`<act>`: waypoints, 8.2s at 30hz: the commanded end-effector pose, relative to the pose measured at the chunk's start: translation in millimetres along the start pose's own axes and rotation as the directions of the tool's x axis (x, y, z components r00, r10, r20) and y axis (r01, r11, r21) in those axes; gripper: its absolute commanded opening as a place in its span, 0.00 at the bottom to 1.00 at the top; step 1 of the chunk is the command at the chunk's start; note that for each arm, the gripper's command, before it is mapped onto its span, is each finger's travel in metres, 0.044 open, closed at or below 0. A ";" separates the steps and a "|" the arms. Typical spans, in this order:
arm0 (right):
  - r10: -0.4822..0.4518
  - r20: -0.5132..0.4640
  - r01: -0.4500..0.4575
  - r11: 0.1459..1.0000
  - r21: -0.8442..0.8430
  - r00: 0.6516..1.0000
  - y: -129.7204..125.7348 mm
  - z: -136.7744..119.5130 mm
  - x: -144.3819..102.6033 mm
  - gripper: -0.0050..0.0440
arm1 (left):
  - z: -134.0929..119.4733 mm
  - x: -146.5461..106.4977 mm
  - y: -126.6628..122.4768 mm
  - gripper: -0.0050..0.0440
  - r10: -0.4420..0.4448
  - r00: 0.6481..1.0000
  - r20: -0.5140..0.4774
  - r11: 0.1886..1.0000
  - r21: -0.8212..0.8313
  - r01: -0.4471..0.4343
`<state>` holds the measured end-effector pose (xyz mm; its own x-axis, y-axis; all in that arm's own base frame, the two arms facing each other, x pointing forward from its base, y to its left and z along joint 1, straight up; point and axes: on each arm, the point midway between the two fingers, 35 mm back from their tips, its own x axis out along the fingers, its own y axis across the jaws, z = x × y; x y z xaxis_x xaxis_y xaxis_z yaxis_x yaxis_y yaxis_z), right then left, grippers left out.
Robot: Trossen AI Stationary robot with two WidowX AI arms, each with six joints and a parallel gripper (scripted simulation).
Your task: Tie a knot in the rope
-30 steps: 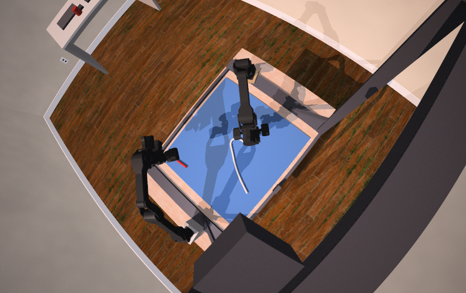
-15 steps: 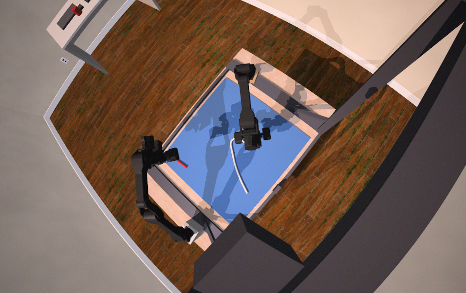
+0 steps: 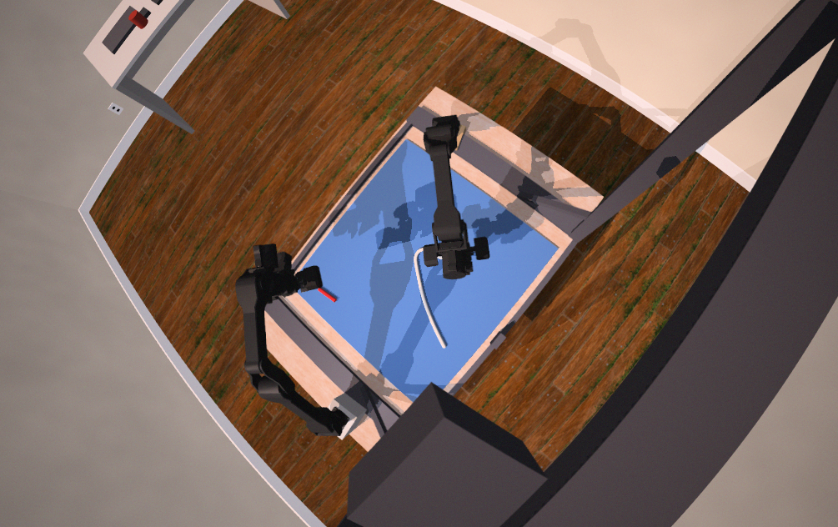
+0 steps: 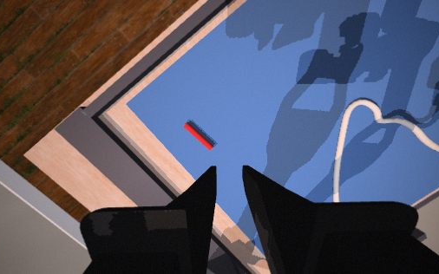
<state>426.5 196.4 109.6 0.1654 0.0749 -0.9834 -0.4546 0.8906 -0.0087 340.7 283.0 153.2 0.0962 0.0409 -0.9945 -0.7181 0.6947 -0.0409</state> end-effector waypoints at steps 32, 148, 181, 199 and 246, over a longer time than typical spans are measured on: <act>0.002 0.058 -0.002 1.000 0.003 0.998 7.5 45.5 -1.3 0.19 | 1.6 -16.9 -1.2 0.31 -0.009 0.999 0.043 1.000 -0.005 0.009; -0.193 0.489 0.167 0.981 0.097 0.850 -145.2 42.2 73.7 0.19 | 1.6 -16.9 -1.2 0.31 -0.009 0.999 0.043 1.000 -0.005 0.009; -0.225 0.480 0.196 0.974 0.110 0.848 -177.9 48.6 85.6 0.19 | 1.6 -16.9 -1.2 0.31 -0.009 0.999 0.043 1.000 -0.005 0.009; -0.240 0.474 0.210 0.971 0.117 0.847 -193.9 51.5 92.6 0.19 | 1.6 -16.9 -1.2 0.31 -0.009 0.999 0.043 1.000 -0.005 0.009; -0.240 0.474 0.210 0.971 0.117 0.847 -193.9 60.9 34.5 1.00 | 1.6 -16.9 -1.2 0.31 -0.009 0.999 0.043 1.000 -0.005 0.009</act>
<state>567.5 52.9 46.3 0.6162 0.0556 -0.7856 -0.3131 0.9326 -0.1795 340.7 283.0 153.2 0.0962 0.0409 -0.9945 -0.7181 0.6947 -0.0409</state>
